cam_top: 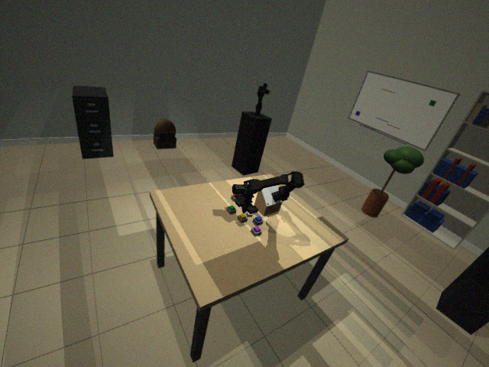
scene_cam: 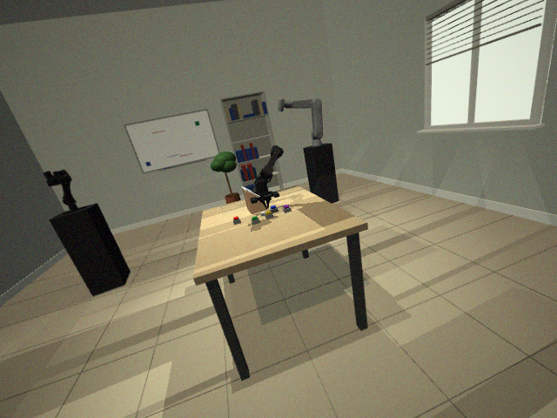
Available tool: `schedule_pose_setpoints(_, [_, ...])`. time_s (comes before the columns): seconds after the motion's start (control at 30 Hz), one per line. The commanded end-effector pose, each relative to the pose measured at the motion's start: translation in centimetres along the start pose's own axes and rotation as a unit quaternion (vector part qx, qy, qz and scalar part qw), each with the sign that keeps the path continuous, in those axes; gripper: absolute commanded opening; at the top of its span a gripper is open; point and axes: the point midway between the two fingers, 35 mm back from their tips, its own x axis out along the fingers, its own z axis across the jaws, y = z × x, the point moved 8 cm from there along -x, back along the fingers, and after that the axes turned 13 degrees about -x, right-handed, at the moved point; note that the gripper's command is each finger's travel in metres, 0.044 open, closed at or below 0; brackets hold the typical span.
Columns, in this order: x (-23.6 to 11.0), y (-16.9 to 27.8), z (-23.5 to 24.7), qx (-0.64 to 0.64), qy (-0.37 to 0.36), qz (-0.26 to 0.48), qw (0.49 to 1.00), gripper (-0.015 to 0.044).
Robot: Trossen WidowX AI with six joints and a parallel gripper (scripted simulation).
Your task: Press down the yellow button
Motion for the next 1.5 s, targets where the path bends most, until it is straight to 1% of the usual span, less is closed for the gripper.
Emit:
schedule_pose_setpoints(0.0, [0.6,0.1,0.1,0.002,-0.003,0.001,1.0,0.002])
schedule_pose_setpoints(0.47, [2.8,0.2,0.1,0.002,-0.004,0.001,1.0,0.002])
schedule_pose_setpoints(1.03, [2.9,0.2,0.1,0.002,-0.004,0.001,1.0,0.002])
schedule_pose_setpoints(1.07, [2.5,0.1,0.0,0.0,-0.001,0.0,1.0,0.002])
schedule_pose_setpoints(1.17, [-0.3,0.1,0.1,0.002,-0.003,0.001,1.0,0.002])
schedule_pose_setpoints(1.27, [-0.6,0.1,0.1,0.002,-0.003,0.001,1.0,0.002])
schedule_pose_setpoints(1.33, [-1.0,-0.3,1.1,0.003,-0.002,0.001,1.0,0.0072])
schedule_pose_setpoints(1.47, [-3.5,-1.9,7.9,0.003,0.001,0.001,1.0,0.0178])
